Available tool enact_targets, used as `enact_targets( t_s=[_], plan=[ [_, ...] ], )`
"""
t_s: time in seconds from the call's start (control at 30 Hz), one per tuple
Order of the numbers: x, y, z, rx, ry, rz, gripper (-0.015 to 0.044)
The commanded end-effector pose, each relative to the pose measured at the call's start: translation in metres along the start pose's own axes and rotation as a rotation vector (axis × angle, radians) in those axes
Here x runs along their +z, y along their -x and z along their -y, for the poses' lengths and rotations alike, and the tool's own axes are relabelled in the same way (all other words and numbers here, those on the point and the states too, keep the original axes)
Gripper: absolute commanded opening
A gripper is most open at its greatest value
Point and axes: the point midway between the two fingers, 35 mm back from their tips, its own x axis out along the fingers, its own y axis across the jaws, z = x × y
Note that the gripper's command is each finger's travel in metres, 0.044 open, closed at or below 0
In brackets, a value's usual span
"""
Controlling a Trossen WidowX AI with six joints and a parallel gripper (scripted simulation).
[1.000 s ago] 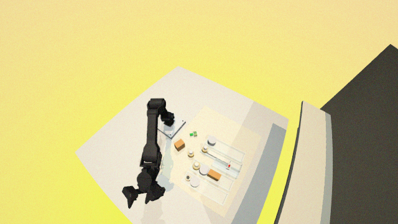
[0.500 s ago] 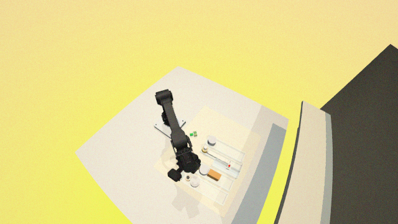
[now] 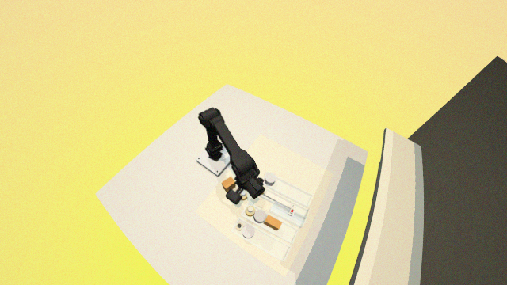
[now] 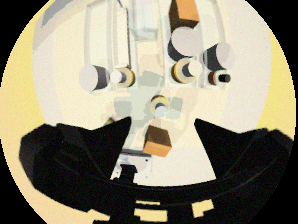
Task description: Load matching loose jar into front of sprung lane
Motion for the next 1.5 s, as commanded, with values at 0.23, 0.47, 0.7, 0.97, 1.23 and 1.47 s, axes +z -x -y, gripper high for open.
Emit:
enact_targets(
  t_s=[0.23, 0.47, 0.7, 0.97, 1.23, 1.47],
  plan=[
    [-0.003, -0.034, 0.0, 0.007, -0.009, -0.004, 0.044],
    [-0.003, -0.049, 0.0, 0.007, -0.009, -0.004, 0.044],
    [-0.002, -0.058, 0.0, 0.007, -0.009, -0.004, 0.044],
    [-0.002, -0.071, 0.0, 0.007, -0.009, -0.004, 0.044],
    [-0.003, -0.081, 0.0, 0.007, -0.009, -0.004, 0.044],
    [-0.003, -0.081, 0.0, 0.007, -0.009, -0.004, 0.0256]
  ],
)
